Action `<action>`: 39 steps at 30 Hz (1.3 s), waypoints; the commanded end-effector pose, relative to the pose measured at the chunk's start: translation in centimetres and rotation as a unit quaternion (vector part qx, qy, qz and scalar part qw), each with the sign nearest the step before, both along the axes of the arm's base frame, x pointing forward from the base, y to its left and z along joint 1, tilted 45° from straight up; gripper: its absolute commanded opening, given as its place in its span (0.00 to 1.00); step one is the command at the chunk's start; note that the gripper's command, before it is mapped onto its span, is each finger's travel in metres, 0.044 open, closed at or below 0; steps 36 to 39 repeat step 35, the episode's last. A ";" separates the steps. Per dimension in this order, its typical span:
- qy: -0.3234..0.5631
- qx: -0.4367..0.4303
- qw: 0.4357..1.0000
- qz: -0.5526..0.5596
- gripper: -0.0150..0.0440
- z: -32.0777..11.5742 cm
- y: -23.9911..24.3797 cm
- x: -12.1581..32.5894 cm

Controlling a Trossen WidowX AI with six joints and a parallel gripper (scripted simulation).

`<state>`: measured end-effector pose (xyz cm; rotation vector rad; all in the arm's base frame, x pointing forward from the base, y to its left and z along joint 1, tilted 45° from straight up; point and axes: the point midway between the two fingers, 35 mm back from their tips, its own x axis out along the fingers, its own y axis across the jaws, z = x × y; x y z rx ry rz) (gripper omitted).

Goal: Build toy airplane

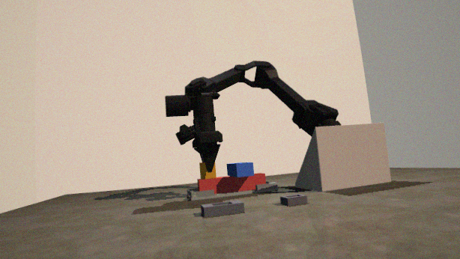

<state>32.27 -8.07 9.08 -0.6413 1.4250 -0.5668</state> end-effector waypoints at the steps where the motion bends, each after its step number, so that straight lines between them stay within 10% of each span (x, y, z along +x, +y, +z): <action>1: -0.001 0.001 1.000 0.000 0.69 0.6 0.7 0.1; 8: 0.001 0.000 1.000 0.002 0.69 6.3 6.4 -0.6; 39: 0.001 0.000 1.000 0.002 0.69 6.4 6.4 -0.2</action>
